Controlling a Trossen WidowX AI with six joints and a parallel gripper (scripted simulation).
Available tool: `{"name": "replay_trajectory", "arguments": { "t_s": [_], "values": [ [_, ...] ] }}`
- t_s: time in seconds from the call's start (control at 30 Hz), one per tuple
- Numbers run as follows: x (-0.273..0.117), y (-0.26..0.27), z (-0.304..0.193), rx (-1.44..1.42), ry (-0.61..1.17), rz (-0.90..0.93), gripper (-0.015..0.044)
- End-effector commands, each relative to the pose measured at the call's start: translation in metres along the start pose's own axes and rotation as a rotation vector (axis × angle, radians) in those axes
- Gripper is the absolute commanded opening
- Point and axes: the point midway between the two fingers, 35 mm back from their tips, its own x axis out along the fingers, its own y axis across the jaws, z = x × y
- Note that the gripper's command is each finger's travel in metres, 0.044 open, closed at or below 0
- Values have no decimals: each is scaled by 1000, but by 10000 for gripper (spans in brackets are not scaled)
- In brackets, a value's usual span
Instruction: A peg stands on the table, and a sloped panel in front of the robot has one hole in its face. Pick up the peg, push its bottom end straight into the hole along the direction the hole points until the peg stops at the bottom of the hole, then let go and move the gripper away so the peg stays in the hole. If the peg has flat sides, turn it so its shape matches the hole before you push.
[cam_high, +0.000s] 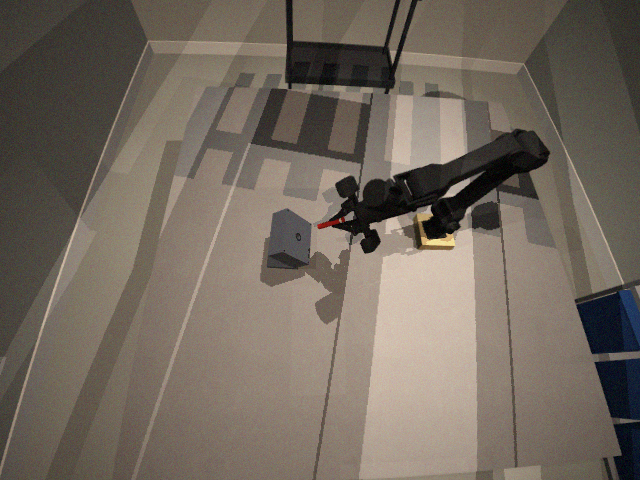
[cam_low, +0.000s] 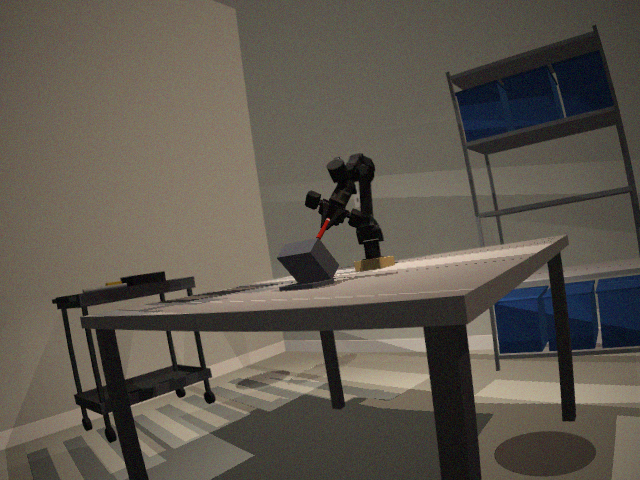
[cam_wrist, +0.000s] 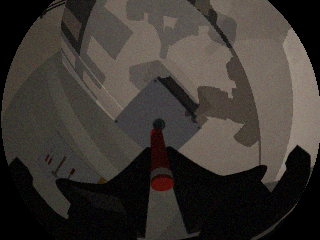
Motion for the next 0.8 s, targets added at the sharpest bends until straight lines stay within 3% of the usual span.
{"name": "replay_trajectory", "arguments": {
  "t_s": [0.0, 0.77],
  "values": [
    [5, -1, -1, 7, 6, 1, 0],
    [32, -6, -8, 16, 44, 10, 0]
  ]
}}
